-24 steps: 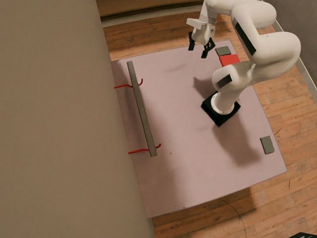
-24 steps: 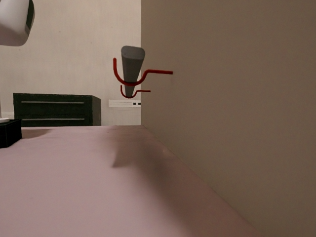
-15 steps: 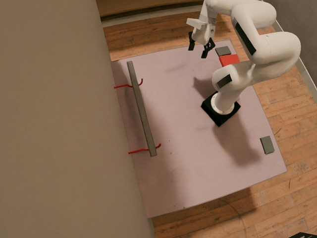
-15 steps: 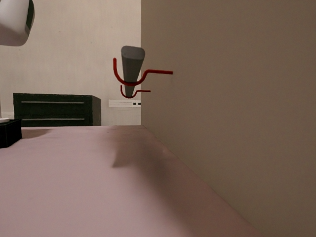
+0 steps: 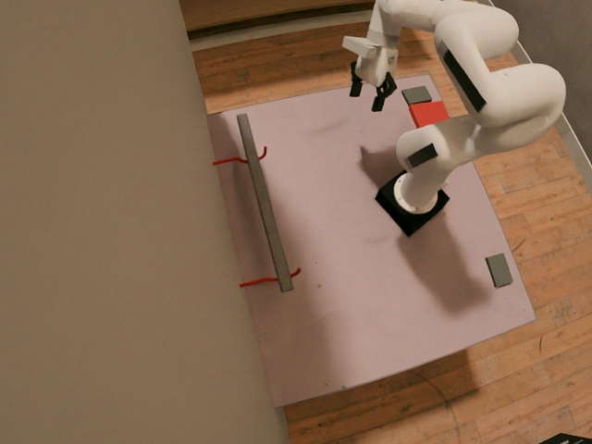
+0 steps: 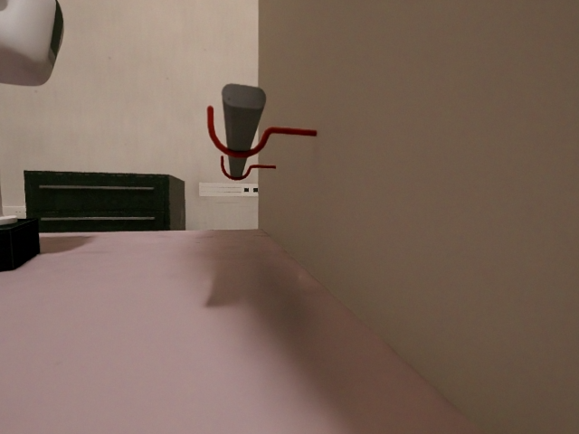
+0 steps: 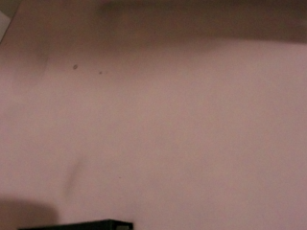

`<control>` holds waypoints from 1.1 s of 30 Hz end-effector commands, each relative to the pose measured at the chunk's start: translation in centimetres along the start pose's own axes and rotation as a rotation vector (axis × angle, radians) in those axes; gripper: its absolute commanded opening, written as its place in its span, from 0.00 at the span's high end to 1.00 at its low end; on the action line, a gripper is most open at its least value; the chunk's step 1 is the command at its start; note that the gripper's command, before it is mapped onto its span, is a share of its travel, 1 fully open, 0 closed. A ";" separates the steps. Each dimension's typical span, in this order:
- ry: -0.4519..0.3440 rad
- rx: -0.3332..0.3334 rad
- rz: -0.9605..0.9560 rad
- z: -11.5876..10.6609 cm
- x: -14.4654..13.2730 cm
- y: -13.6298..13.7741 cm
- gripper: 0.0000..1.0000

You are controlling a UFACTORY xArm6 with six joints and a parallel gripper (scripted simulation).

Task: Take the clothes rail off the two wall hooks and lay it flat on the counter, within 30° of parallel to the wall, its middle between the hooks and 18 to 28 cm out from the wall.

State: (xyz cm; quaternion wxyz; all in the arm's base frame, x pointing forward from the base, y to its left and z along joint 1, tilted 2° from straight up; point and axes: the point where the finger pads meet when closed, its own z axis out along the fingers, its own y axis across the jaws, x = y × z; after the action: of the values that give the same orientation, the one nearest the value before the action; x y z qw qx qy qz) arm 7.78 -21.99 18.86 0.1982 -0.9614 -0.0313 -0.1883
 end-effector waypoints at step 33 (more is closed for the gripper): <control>-0.284 -0.273 0.885 4.1 7.4 -4.9 0.00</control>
State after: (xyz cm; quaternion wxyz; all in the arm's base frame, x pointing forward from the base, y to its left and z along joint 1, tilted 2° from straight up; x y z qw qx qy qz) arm 14.55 -16.74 19.72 0.1552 -0.9332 0.3232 0.0235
